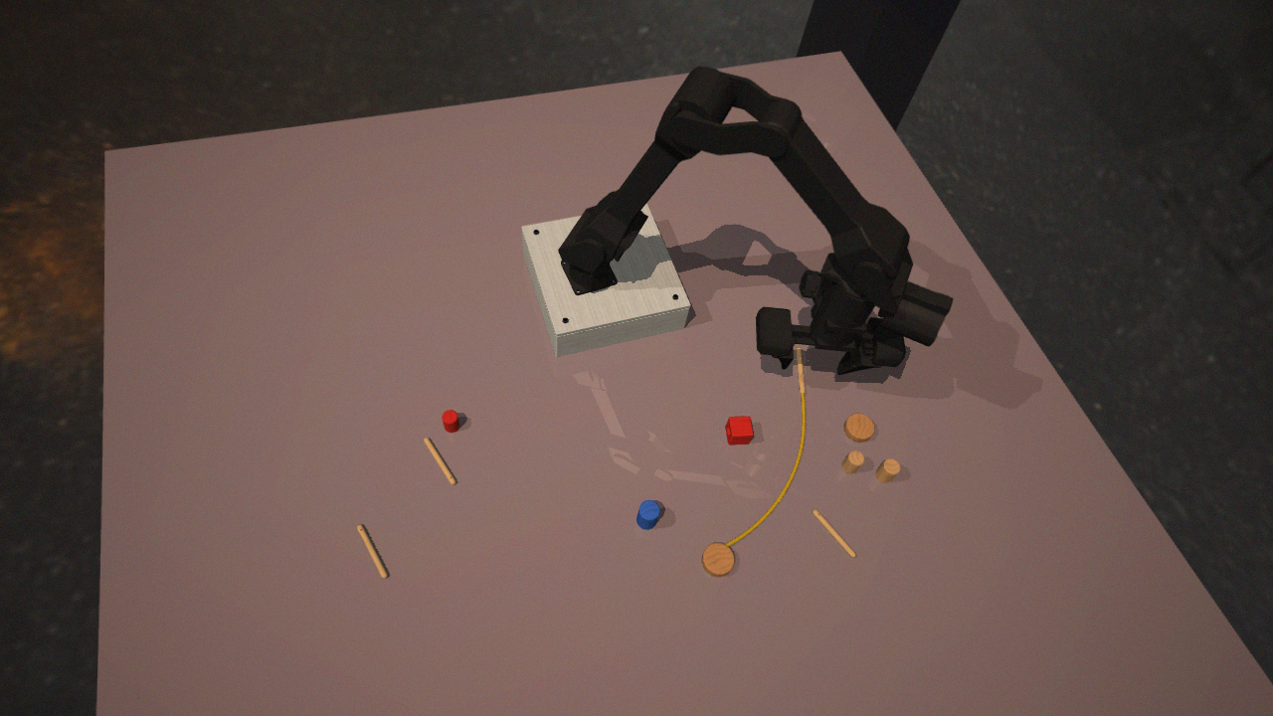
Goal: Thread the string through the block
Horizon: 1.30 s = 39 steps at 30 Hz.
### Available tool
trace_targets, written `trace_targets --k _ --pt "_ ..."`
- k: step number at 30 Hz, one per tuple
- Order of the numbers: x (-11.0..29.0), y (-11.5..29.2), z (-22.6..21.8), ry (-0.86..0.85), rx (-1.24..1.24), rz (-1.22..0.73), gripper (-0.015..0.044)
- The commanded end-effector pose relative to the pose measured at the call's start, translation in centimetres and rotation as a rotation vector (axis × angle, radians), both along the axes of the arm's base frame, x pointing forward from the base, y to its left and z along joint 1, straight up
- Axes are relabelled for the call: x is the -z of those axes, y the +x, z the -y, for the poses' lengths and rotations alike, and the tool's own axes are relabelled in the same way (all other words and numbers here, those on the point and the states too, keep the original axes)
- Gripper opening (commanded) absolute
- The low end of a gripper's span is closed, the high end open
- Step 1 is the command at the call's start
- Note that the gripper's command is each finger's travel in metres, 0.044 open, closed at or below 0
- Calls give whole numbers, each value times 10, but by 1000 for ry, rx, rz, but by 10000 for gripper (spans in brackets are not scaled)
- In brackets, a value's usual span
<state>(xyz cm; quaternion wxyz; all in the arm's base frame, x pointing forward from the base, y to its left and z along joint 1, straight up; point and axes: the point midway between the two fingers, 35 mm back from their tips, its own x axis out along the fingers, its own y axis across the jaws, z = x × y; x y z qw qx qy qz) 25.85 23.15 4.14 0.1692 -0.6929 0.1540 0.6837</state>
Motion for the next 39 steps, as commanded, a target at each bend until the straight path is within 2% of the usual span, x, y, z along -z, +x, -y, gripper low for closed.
trace_targets --k 1,9,10,21,39 --pt "-1 1 -3 2 -17 5 341" --pt "-1 1 -3 2 -17 5 131" --pt "-1 1 -3 2 -17 5 123" --pt "0 1 -3 2 -17 5 123" --pt "29 3 -5 2 -17 5 123"
